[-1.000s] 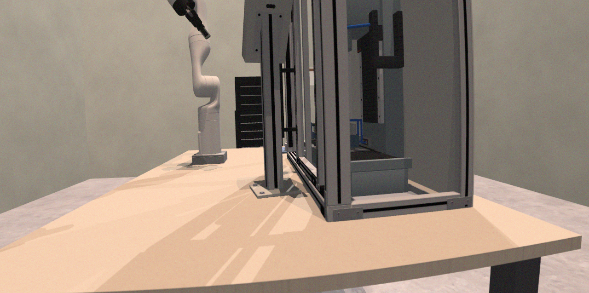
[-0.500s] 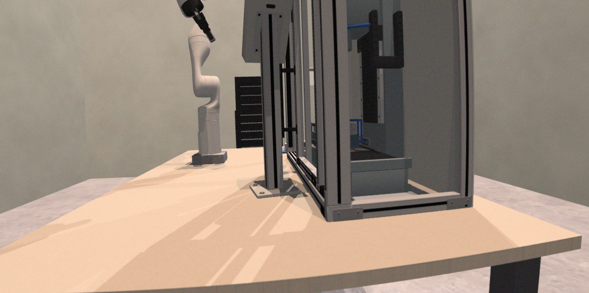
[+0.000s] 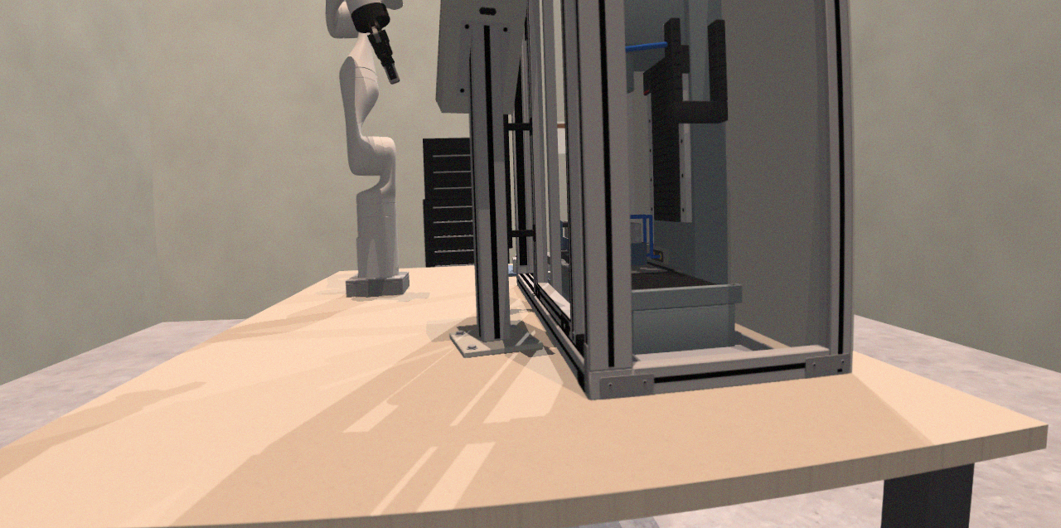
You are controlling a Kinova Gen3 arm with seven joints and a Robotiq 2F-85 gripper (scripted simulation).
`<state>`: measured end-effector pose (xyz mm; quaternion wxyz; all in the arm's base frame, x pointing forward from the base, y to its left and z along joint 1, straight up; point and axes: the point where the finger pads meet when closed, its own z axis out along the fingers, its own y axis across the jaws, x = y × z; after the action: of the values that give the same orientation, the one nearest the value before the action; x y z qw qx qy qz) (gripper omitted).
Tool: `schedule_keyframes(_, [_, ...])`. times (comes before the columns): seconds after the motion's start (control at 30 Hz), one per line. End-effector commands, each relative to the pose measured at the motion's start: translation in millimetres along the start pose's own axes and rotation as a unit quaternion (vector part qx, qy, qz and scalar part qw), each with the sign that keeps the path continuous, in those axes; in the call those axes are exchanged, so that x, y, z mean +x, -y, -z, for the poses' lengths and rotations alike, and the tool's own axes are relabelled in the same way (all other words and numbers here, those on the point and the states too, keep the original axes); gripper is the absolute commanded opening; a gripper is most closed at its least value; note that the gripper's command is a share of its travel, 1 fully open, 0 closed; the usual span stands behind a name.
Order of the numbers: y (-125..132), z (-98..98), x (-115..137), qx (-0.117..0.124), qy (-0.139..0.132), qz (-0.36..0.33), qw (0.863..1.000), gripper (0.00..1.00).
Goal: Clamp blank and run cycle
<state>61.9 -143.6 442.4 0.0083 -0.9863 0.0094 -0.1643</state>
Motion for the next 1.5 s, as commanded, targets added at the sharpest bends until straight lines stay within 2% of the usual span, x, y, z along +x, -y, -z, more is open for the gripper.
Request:
schedule_keyframes(0.0, [30, -15.4, 16, -0.007, 0.085, -0.008, 0.996, 0.1])
schedule_keyframes(0.4, [30, -15.4, 16, -0.007, 0.085, -0.008, 0.996, 0.1])
schedule_keyframes(0.57, [67, -37.4, 40, -0.01, 0.164, -0.01, 0.986, 0.1])
schedule_keyframes(0.97, [67, -37.4, 40, -0.01, 0.164, -0.01, 0.986, 0.1])
schedule_keyframes(1.13, [107, -59.6, 63, -0.01, 0.164, -0.01, 0.986, 0.1])
schedule_keyframes(1.47, [107, -59.6, 63, -0.01, 0.164, -0.01, 0.986, 0.1])
